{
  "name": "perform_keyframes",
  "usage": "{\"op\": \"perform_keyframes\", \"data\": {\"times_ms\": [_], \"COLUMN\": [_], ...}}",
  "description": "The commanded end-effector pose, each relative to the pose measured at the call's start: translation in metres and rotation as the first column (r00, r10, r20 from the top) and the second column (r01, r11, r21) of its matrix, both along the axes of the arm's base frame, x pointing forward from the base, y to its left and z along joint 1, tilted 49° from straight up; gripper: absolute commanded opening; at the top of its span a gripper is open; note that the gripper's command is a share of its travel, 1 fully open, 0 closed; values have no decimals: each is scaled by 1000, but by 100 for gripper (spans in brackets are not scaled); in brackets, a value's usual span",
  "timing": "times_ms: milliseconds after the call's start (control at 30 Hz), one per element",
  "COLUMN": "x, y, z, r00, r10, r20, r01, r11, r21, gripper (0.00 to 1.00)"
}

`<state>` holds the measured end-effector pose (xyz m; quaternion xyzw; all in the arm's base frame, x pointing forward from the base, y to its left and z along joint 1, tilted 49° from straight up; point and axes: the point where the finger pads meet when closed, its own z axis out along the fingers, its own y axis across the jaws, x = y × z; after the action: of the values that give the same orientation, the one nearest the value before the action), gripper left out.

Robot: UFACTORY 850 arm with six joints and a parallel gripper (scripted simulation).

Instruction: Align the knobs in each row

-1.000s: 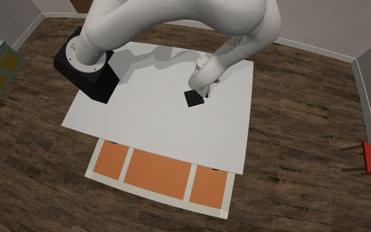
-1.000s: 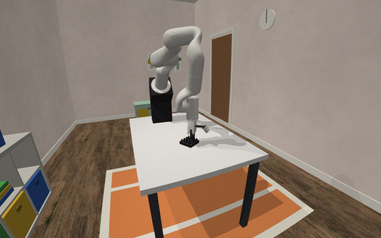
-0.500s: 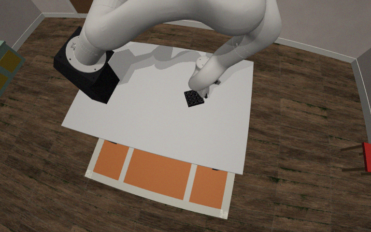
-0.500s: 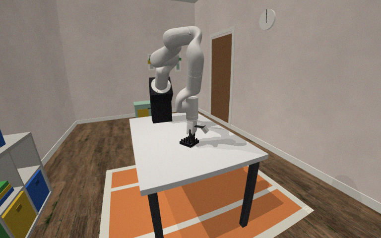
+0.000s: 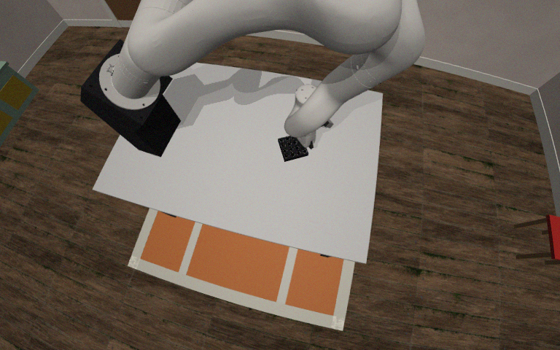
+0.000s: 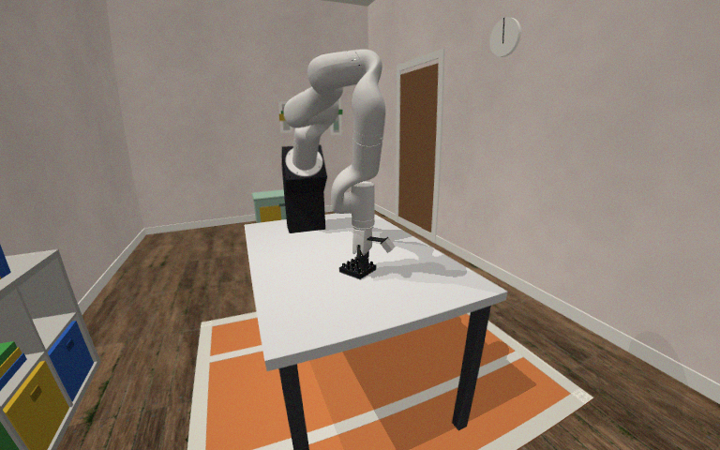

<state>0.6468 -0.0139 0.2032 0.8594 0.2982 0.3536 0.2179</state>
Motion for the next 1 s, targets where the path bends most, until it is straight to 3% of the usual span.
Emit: {"op": "perform_keyframes", "data": {"times_ms": [0,700,967], "x": [0,0,-11], "y": [0,0,3], "z": [1,1,11], "r00": [1000,1000,1000], "r10": [0,0,0], "r20": [1,1,1], "r01": [0,0,0], "r11": [1000,1000,1000], "r21": [0,0,0], "gripper": [19,19,19]}}
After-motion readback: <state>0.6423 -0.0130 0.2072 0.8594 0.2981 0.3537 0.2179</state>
